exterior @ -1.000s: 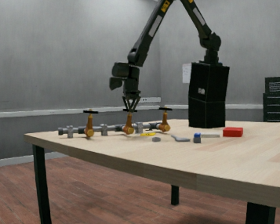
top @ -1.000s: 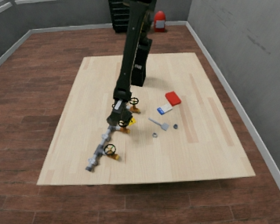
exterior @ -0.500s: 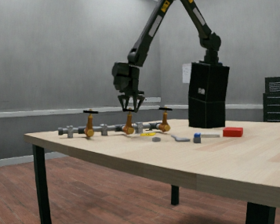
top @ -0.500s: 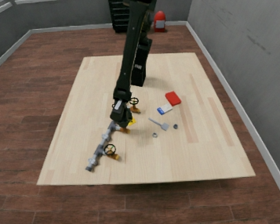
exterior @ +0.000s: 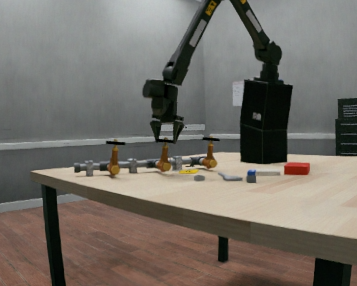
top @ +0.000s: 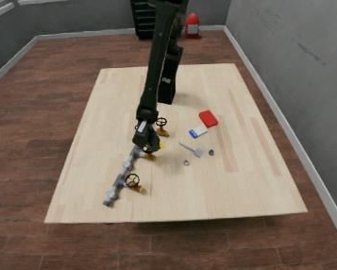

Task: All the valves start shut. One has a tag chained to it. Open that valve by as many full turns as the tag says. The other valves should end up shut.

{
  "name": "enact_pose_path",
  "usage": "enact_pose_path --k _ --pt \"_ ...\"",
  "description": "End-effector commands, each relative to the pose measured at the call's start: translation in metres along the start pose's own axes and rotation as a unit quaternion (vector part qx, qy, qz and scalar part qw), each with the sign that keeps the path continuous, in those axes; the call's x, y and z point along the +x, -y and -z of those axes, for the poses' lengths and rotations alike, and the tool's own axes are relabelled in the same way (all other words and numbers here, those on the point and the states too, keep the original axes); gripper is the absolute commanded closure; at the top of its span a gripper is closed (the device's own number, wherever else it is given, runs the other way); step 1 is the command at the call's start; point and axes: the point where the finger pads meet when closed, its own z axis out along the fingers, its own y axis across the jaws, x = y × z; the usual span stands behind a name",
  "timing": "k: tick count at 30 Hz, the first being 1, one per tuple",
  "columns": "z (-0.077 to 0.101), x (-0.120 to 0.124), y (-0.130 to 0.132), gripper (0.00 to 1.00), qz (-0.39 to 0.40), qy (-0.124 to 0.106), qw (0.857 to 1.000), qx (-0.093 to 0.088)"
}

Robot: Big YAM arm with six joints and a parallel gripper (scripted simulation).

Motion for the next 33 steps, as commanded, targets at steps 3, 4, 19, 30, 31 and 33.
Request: enact_pose_path --k 3,4,19,30,31,33 --pt "0.0016 -0.0024 -0.0008 1.00 0.042 -0.001 0.999 0.000" --pt "0.0016 -0.0024 -0.0008 1.00 0.042 -0.001 0.999 0.000" --pt "0.0022 -0.0048 0.0008 0.00 0.042 0.001 0.999 0.001" --pt "0.0022 -0.0048 0.0008 0.00 0.042 0.001 0.999 0.001" --pt "0.0022 -0.0048 0.0008 0.00 0.042 0.001 0.999 0.001" --pt "0.0022 -0.0048 0.0008 0.00 0.042 0.001 0.999 0.001"
